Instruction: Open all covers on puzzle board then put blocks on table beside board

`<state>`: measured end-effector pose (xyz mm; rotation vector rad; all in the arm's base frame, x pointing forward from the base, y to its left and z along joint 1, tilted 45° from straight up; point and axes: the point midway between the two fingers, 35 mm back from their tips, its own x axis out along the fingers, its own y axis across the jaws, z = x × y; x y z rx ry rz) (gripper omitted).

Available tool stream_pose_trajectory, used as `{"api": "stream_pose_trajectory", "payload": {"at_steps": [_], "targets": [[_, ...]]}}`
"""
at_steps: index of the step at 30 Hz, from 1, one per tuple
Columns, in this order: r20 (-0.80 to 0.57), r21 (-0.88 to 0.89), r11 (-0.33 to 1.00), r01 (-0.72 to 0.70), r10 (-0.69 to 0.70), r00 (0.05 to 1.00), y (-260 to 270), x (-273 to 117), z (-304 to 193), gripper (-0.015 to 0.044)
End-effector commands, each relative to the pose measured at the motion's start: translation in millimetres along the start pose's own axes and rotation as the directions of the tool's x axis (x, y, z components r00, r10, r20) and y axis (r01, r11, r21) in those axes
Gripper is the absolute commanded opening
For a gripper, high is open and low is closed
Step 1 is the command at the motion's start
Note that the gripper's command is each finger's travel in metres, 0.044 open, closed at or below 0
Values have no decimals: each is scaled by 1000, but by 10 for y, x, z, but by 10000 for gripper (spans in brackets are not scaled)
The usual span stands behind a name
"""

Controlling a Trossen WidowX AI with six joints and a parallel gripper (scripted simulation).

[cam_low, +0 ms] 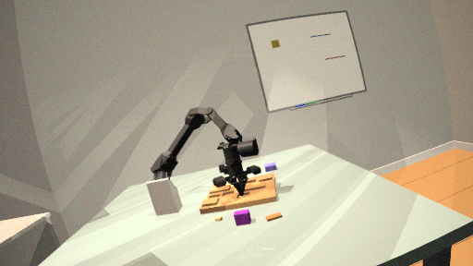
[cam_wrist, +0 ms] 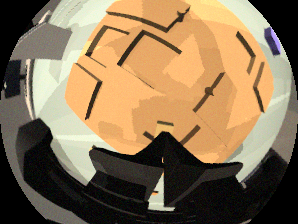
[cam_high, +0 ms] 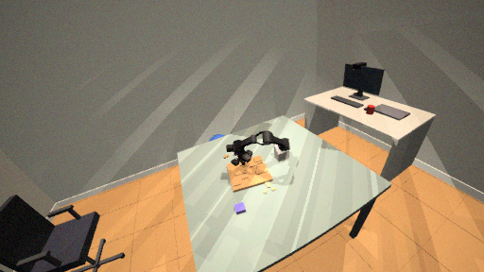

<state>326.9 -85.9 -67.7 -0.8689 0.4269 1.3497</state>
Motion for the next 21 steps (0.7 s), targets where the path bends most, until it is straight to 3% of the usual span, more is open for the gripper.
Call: {"api": "stream_pose_trajectory", "payload": {"at_steps": [1,21], "targets": [[5,9,1000,0,0,1000,17,19,10,0],[6,21,1000,0,0,1000,-83,48,47,0]]}}
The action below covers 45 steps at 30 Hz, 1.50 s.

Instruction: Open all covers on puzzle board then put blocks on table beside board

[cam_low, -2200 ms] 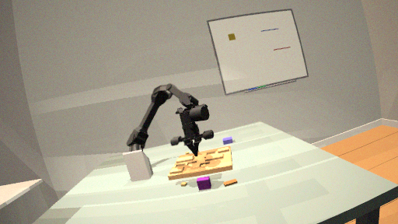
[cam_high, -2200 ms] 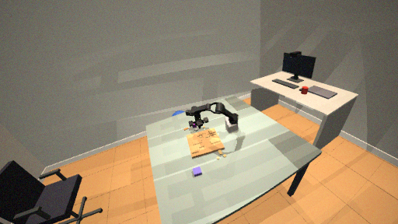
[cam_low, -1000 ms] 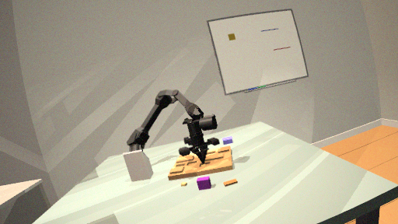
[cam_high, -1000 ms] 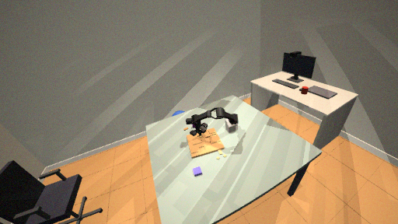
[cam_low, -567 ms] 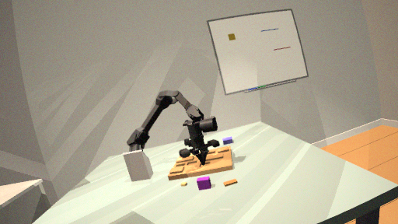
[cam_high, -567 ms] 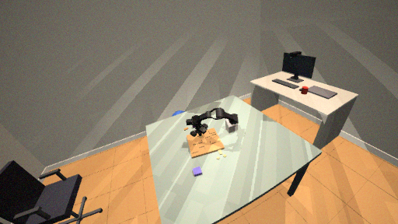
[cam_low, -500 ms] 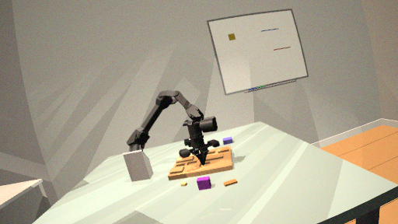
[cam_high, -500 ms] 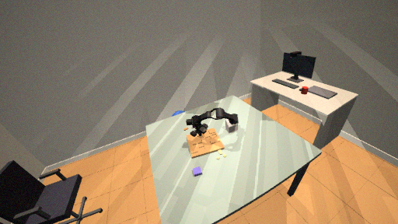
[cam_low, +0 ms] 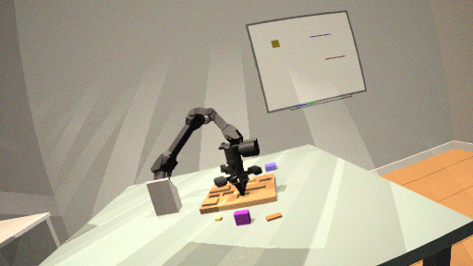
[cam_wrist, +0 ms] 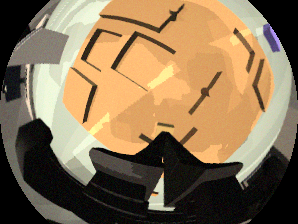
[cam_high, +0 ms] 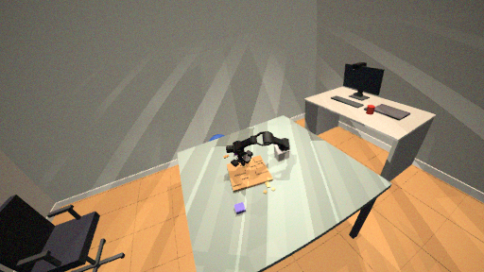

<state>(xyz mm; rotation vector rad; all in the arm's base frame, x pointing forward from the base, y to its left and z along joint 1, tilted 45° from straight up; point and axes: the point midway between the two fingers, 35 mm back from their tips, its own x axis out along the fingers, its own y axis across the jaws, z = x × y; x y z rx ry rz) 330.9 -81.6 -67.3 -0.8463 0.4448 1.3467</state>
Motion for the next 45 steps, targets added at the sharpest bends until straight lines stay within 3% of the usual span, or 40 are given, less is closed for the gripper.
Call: {"api": "stream_pose_trajectory", "payload": {"at_steps": [1,45], "targets": [[5,-4,1000,5,-5,1000,-43,14,22,0],[1,-4,1000,3,-3,1000,-12,-66,3,0]]}}
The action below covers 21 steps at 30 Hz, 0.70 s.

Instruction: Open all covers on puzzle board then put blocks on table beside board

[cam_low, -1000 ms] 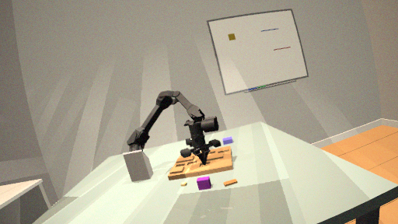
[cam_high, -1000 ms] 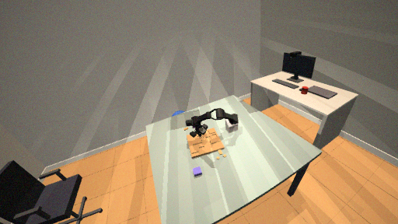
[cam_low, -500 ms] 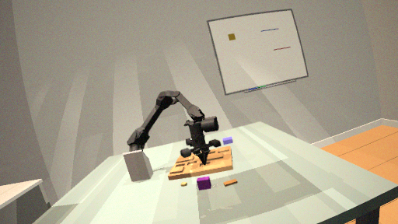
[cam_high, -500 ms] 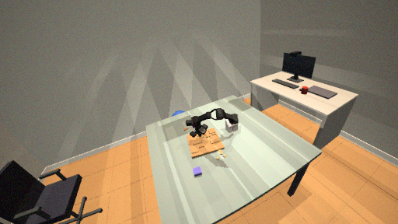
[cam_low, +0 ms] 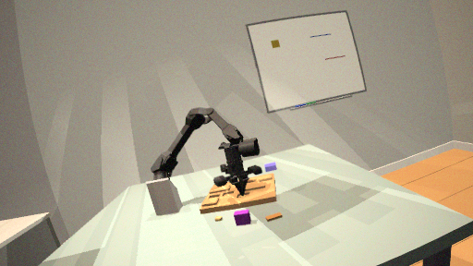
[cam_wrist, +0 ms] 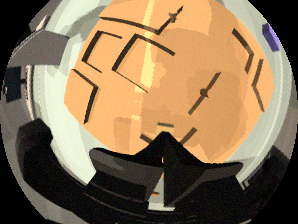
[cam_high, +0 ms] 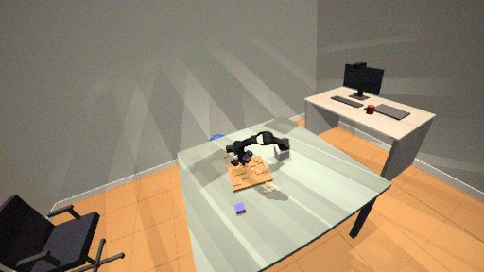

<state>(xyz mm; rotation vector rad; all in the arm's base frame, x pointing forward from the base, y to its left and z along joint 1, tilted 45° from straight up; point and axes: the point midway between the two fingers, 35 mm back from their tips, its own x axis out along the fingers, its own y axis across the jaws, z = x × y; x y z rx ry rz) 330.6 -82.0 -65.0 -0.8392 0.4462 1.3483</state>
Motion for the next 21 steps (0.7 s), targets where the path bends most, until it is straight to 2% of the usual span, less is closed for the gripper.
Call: {"api": "stream_pose_trajectory", "payload": {"at_steps": [1,4,8,13,18,19,21], "targets": [[-2,6,1000,5,-5,1000,-8,-47,-9,0],[-2,145,989,5,-5,1000,-7,-54,-8,0],[-2,486,874,6,-6,1000,-5,-70,-6,0],[-1,845,535,4,-6,1000,-1,-93,-4,0],[0,997,83,1,-7,1000,3,-115,-1,0],[0,999,34,0,-7,1000,4,-118,-1,0],[0,1000,18,0,-7,1000,4,-118,-1,0]]}}
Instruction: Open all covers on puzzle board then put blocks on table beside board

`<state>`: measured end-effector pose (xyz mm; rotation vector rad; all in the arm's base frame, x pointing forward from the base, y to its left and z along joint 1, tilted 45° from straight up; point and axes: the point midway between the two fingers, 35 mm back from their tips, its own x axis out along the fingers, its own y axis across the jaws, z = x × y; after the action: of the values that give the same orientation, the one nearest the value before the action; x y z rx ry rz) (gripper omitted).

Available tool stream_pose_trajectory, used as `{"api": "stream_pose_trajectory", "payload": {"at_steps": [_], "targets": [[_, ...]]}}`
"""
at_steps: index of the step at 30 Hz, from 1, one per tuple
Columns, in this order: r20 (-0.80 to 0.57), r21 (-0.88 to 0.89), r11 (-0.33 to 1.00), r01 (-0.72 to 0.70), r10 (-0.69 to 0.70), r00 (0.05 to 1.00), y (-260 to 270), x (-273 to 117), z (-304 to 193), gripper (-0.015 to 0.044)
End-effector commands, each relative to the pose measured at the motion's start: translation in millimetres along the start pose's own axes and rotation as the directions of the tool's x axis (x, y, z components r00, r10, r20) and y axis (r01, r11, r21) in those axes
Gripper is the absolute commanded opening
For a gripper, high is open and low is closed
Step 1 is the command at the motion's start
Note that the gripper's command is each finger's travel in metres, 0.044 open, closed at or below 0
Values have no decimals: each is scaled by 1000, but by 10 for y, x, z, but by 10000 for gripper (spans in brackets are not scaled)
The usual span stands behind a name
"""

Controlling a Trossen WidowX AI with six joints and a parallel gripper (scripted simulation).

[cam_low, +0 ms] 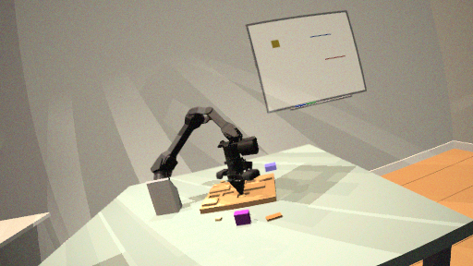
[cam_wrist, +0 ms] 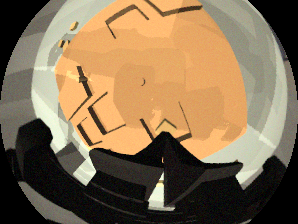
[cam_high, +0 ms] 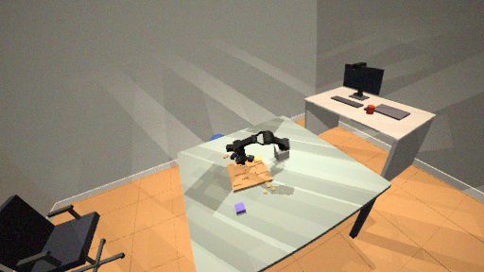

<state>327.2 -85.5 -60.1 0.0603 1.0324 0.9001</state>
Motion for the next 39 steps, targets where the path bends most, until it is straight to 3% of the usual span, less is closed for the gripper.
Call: {"api": "stream_pose_trajectory", "payload": {"at_steps": [1,39], "targets": [[3,461,888,5,-8,1000,-18,-53,8,0],[4,461,888,4,-7,1000,-34,94,48,0]]}}
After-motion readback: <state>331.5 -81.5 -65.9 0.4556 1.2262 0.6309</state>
